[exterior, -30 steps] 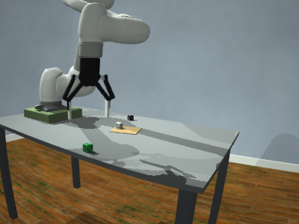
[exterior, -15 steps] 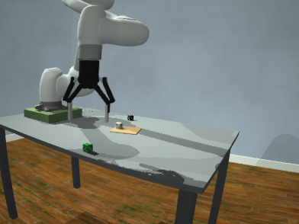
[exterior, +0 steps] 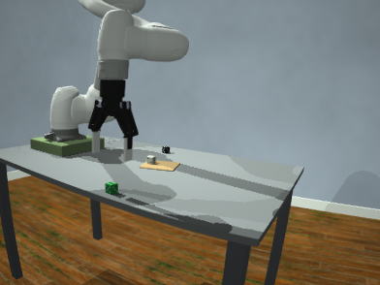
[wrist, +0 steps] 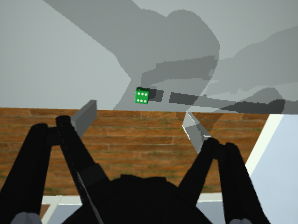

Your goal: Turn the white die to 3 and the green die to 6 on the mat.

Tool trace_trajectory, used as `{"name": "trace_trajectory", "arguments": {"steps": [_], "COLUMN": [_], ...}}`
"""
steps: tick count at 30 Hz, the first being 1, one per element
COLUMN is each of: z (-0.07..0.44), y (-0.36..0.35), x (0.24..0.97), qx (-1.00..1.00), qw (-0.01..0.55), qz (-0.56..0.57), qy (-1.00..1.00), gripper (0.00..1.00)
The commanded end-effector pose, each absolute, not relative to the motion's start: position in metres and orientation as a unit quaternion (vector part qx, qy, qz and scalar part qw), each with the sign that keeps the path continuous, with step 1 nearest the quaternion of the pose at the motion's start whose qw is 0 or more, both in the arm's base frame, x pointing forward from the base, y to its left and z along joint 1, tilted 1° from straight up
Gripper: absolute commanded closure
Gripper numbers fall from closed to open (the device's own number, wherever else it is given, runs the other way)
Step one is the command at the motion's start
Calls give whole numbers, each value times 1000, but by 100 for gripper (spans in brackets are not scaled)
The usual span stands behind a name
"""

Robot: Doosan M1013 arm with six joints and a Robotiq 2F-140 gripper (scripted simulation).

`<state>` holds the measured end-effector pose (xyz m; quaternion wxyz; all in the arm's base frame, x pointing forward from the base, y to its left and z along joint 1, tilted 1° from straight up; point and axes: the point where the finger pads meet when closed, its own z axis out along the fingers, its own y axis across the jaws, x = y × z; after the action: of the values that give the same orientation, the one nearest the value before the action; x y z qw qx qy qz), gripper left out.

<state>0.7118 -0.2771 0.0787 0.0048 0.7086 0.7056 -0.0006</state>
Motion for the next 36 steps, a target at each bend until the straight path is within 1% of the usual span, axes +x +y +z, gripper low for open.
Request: {"name": "trace_trajectory", "arguments": {"steps": [1,3,4,36], "z": [78,78,78,78], "y": [-277,-277,-277,-277], "x": [711,711,711,711], "qx": [731,733,733,733], "qw": [6,6,6,6], "qz": [-2,-2,-2,-2], "qy": [682,680,680,680], "gripper": [0,0,65,65]}}
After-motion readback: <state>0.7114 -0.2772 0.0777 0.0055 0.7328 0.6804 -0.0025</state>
